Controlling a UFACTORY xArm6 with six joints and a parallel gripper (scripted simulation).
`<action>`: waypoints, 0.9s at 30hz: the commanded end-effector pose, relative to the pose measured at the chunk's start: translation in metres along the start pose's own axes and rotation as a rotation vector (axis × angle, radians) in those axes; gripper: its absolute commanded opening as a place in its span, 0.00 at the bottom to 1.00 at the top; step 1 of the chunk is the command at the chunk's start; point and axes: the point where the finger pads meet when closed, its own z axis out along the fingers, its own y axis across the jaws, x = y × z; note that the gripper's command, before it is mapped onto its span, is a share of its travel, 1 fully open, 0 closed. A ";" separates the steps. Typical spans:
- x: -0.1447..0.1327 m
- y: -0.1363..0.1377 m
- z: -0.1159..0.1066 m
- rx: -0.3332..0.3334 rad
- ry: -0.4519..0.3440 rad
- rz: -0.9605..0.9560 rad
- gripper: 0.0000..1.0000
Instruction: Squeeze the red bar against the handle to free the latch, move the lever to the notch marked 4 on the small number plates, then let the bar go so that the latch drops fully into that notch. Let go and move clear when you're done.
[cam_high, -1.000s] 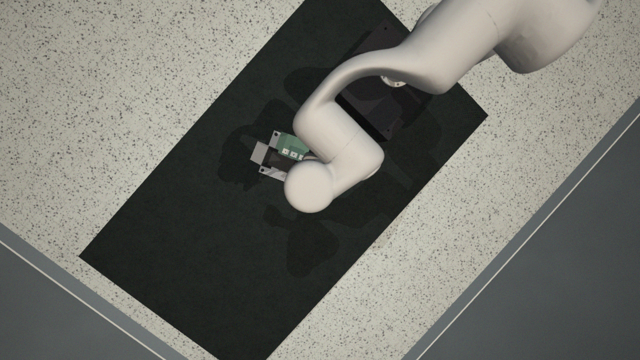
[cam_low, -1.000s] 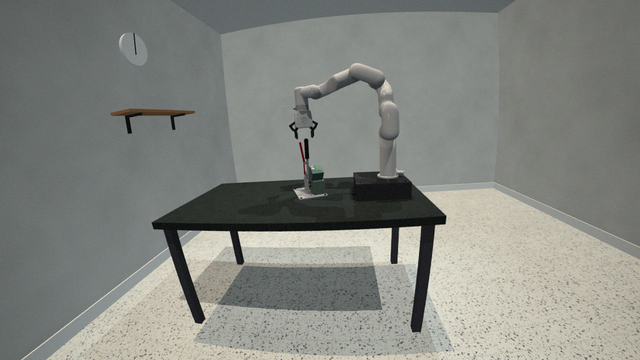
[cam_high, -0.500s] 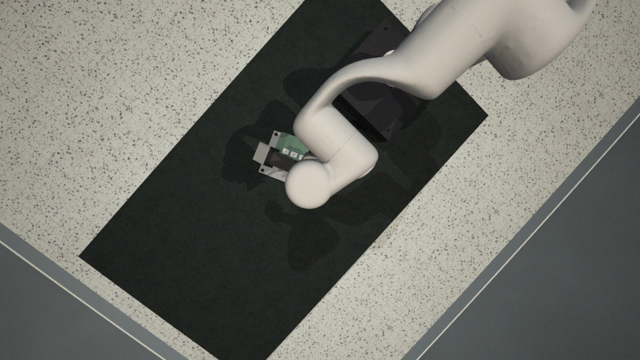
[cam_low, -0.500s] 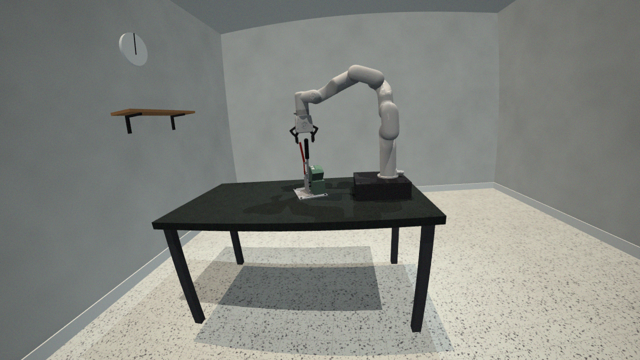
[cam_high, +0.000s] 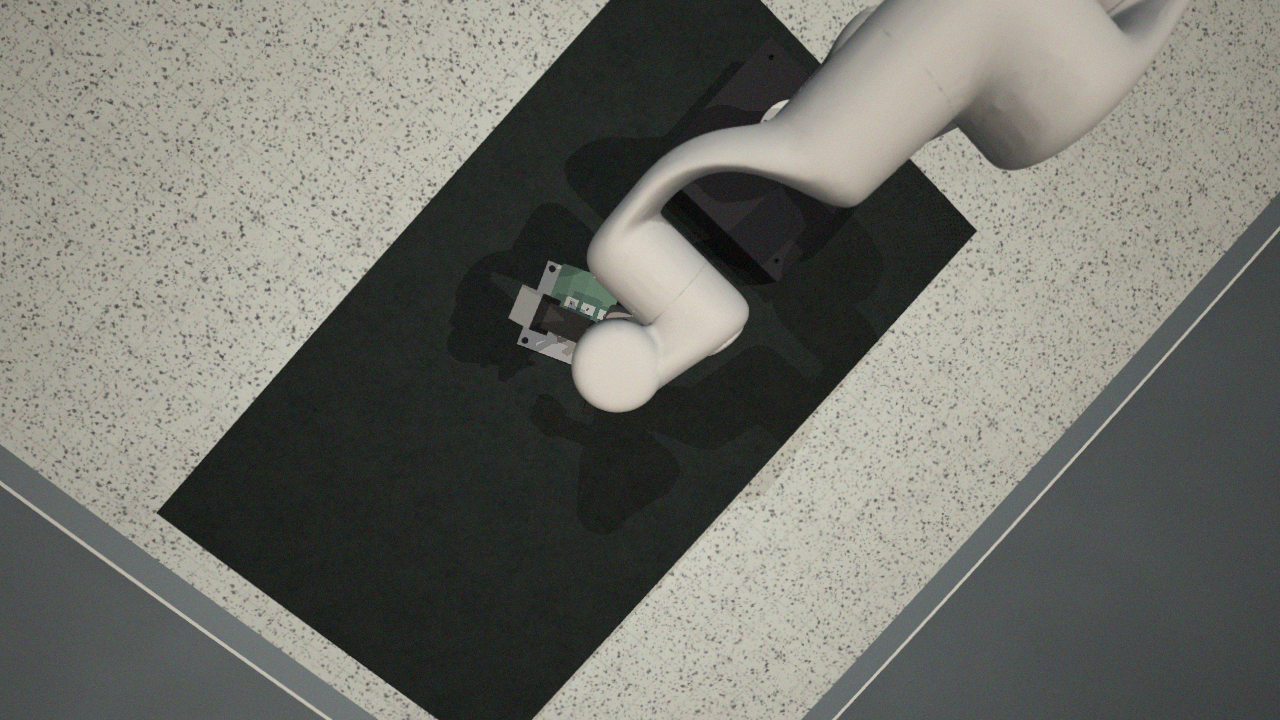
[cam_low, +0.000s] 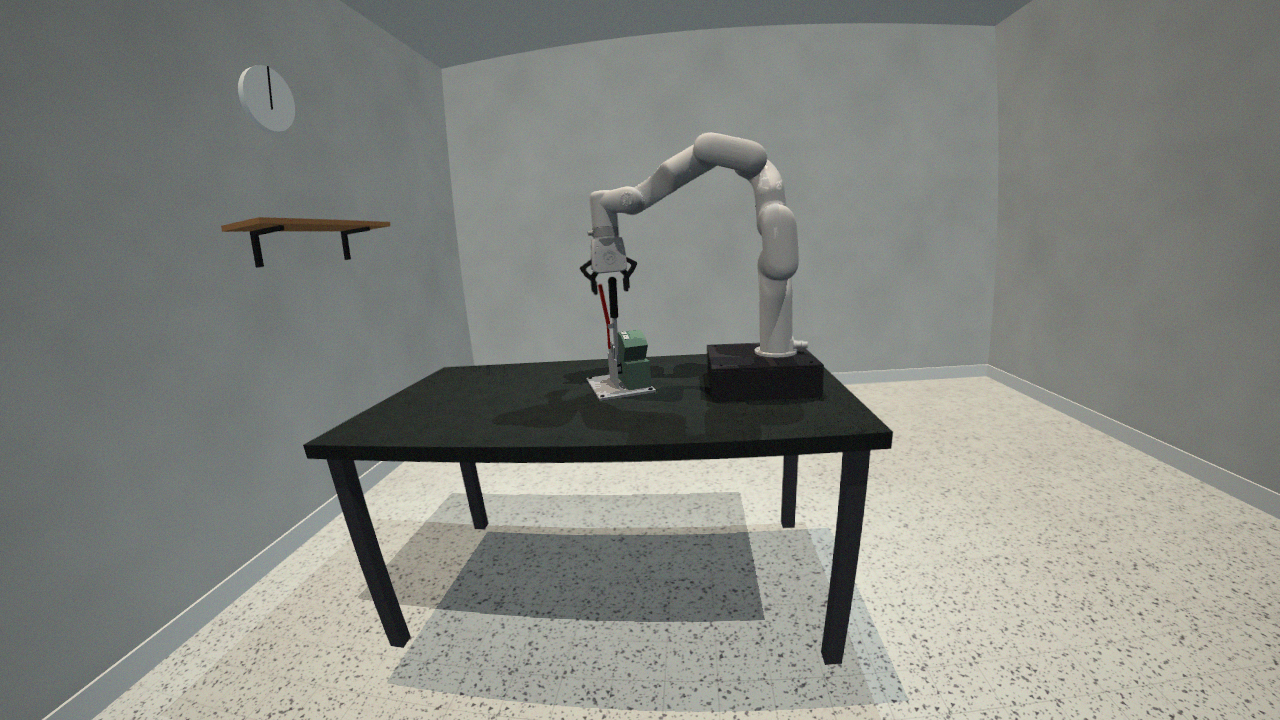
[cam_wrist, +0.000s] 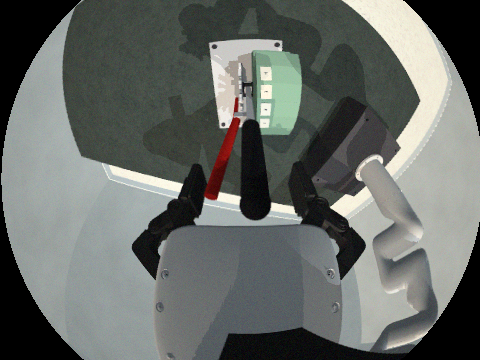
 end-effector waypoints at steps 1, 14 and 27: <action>0.000 -0.001 -0.001 0.005 0.002 0.000 1.00; 0.000 -0.001 0.001 0.005 0.002 0.000 1.00; 0.000 -0.001 0.001 0.005 0.002 0.000 0.00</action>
